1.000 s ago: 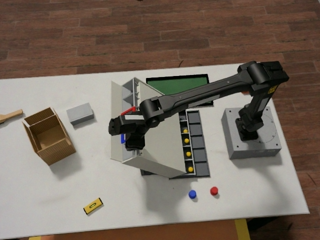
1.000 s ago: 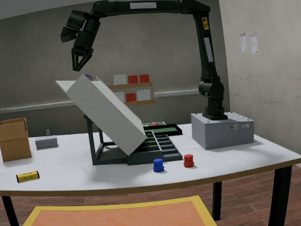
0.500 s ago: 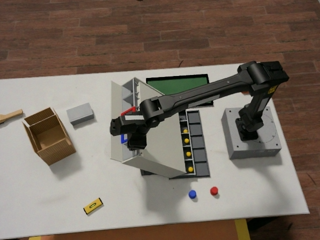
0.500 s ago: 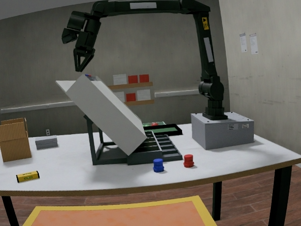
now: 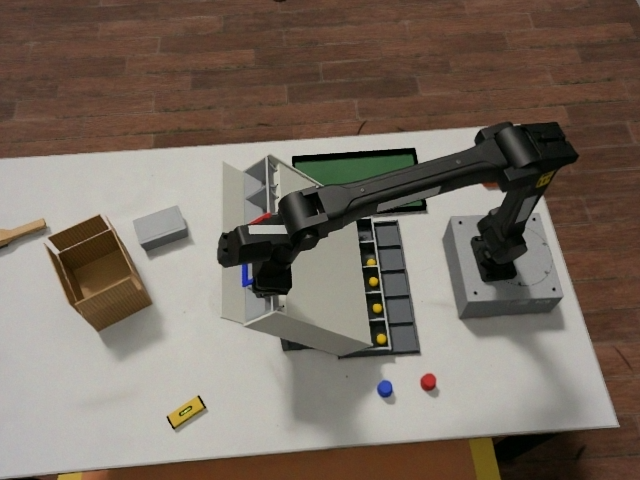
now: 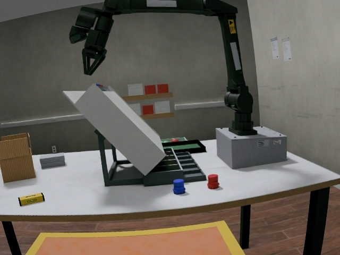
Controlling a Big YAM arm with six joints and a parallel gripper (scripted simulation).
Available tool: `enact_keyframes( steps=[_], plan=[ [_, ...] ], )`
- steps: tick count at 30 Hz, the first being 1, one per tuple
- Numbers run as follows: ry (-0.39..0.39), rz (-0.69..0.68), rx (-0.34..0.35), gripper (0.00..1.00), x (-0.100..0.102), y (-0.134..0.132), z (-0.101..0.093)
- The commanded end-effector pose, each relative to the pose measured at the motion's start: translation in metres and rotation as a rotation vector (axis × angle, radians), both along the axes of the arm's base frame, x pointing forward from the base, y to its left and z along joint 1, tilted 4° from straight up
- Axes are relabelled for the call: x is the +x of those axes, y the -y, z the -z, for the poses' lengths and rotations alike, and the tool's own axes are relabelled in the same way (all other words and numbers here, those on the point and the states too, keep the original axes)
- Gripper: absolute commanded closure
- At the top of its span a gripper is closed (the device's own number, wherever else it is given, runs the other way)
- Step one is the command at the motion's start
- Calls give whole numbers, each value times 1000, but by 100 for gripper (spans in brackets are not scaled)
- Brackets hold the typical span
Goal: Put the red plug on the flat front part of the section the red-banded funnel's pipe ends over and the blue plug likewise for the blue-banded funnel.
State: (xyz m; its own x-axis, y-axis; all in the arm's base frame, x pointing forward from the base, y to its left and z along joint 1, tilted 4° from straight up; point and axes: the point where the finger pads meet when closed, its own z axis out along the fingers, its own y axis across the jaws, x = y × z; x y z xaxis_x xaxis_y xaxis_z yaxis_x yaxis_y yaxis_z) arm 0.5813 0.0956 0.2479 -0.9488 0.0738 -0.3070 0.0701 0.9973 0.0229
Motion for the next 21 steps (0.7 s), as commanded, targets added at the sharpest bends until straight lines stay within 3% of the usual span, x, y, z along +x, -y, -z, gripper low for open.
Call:
enact_keyframes(
  steps=[1,21],
  plan=[
    [67,5,12,41,15,0,-27],
    [81,7,14,41,15,0,-27]
  ],
)
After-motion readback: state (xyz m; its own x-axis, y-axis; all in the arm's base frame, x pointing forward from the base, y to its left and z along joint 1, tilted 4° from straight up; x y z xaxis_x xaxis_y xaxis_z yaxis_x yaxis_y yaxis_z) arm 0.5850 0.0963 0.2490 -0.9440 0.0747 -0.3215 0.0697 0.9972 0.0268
